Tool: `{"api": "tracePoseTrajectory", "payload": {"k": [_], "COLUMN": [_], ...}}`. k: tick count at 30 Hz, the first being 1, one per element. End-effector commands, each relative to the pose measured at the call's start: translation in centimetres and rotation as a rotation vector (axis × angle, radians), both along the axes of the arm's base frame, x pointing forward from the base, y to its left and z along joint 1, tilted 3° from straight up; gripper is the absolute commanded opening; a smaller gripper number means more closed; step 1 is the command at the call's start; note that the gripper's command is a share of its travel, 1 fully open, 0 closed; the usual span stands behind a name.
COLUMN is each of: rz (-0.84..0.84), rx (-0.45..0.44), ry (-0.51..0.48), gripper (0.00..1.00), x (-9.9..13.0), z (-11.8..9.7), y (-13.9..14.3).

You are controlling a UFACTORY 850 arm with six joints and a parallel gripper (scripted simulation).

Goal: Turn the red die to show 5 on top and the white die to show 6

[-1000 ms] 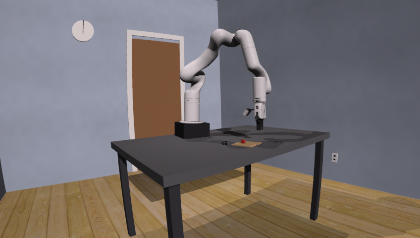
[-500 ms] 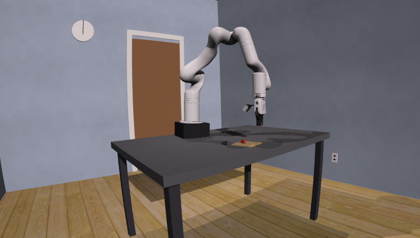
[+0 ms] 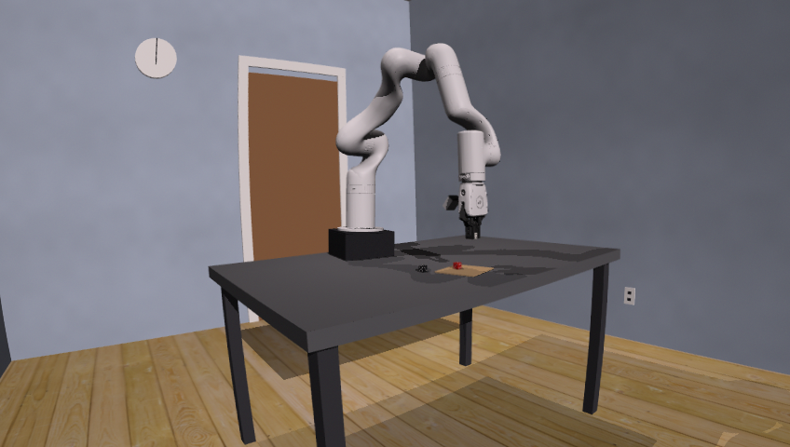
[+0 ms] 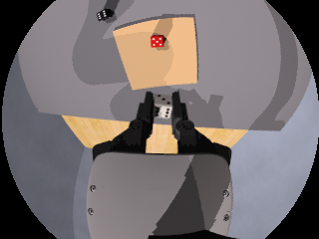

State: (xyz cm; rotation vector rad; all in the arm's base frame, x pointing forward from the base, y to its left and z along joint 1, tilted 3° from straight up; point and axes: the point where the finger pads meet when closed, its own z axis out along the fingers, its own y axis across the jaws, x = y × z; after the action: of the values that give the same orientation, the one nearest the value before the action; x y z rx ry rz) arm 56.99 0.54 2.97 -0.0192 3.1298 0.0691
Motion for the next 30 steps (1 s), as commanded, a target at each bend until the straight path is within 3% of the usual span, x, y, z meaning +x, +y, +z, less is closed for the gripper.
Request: {"api": "tracePoseTrajectory", "payload": {"k": [1,16,30], "rz": [-0.019,-0.019,-0.019], "rx": [0.0,0.0,0.0], "ry": [-0.001,0.0,0.0], "gripper": [0.15,0.15,0.15], "x": [0.3,0.3,0.5], "z": [0.1,-0.5,-5.3], "y": [-1.1,-1.1,-0.8]}}
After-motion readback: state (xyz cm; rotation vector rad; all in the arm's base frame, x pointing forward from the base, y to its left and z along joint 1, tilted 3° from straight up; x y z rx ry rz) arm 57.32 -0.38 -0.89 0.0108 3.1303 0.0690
